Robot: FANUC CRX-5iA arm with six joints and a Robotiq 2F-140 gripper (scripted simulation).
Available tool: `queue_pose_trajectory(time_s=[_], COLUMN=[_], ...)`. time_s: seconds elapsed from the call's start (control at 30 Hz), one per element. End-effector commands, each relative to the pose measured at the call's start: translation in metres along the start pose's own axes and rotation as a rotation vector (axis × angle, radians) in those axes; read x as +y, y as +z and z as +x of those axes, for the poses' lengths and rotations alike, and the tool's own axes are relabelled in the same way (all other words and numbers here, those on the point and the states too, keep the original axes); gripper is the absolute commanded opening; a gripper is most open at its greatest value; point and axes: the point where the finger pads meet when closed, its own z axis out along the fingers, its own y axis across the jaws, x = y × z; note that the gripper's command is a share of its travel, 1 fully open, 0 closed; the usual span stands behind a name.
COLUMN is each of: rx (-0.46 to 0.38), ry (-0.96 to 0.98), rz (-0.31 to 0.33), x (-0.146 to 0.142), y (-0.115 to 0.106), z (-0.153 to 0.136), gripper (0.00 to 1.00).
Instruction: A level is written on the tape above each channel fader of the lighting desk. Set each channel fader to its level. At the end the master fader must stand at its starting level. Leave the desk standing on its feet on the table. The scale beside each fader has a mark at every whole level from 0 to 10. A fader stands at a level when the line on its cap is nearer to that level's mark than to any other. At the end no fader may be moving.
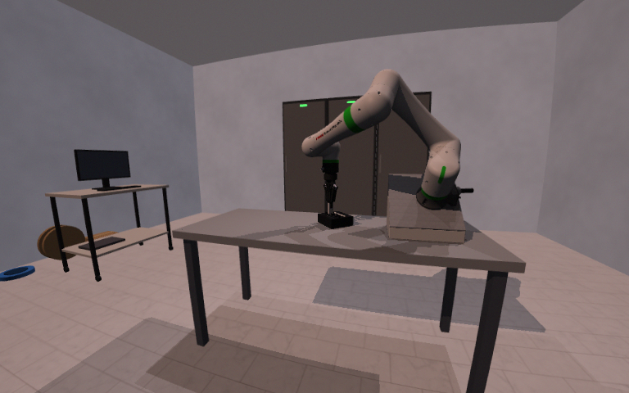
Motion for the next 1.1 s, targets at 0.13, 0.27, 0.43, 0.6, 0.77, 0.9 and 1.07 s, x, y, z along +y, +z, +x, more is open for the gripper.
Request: queue_pose_trajectory(time_s=[0.13, 0.27, 0.43, 0.6, 0.77, 0.9, 1.07], rx=[0.0, 0.0, 0.0, 0.0, 0.0, 0.0, 0.0], ry=[0.0, 0.0, 0.0, 0.0, 0.0, 0.0, 0.0], rz=[0.0, 0.0, 0.0, 0.0, 0.0, 0.0, 0.0], x=[0.0, 0.0, 0.0, 0.0, 0.0, 0.0, 0.0], y=[0.0, 0.0, 0.0, 0.0, -0.004, -0.014, -0.027], z=[-0.002, -0.004, -0.006, -0.006, -0.006, -0.006, -0.006], gripper=[0.0, 0.0, 0.0, 0.0, 0.0, 0.0, 0.0])
